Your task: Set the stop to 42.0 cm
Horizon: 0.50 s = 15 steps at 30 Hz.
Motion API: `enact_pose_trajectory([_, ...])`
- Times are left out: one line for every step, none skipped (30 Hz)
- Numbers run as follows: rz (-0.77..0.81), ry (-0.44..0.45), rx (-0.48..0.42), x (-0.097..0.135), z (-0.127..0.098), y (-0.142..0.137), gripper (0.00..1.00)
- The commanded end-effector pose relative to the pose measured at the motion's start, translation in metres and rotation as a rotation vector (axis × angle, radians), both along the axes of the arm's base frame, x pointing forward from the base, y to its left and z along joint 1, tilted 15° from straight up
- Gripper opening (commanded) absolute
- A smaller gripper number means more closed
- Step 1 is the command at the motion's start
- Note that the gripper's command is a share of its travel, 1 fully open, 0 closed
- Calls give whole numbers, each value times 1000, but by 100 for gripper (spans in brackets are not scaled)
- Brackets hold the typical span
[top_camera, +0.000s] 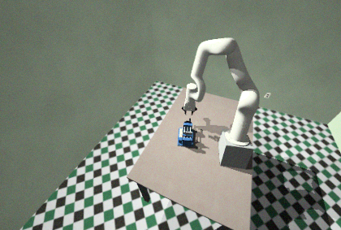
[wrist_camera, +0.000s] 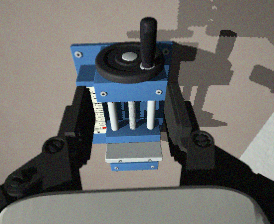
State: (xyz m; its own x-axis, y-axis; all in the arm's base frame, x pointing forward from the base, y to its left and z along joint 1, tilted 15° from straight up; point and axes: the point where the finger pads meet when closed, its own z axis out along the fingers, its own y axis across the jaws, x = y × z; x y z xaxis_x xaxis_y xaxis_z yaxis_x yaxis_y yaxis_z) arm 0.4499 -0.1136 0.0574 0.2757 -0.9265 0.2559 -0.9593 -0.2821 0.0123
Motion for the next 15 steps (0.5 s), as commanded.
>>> enact_pose_trajectory([-1, 4, 1, 27, -4, 23, 57])
enact_pose_trajectory([-1, 4, 1, 27, -4, 23, 57])
enact_pose_trajectory([-1, 4, 1, 36, -6, 31, 57])
enact_pose_trajectory([-1, 4, 1, 43, -7, 37, 57])
enact_pose_trajectory([-1, 4, 1, 49, -8, 43, 57])
enact_pose_trajectory([-1, 4, 1, 53, -9, 47, 57])
enact_pose_trajectory([-1, 4, 1, 56, -9, 49, 57])
enact_pose_trajectory([-1, 4, 1, 57, -10, 50, 57])
enact_pose_trajectory([-1, 4, 1, 57, -10, 50, 57])
enact_pose_trajectory([-1, 4, 1, 57, -10, 50, 57])
enact_pose_trajectory([-1, 4, 1, 58, -11, 50, 57])
enact_pose_trajectory([-1, 4, 1, 58, -15, 49, 57])
enact_pose_trajectory([-1, 4, 1, 58, -19, 48, 57])
enact_pose_trajectory([-1, 4, 1, 58, -24, 47, 57])
enact_pose_trajectory([-1, 4, 1, 59, -28, 46, 57])
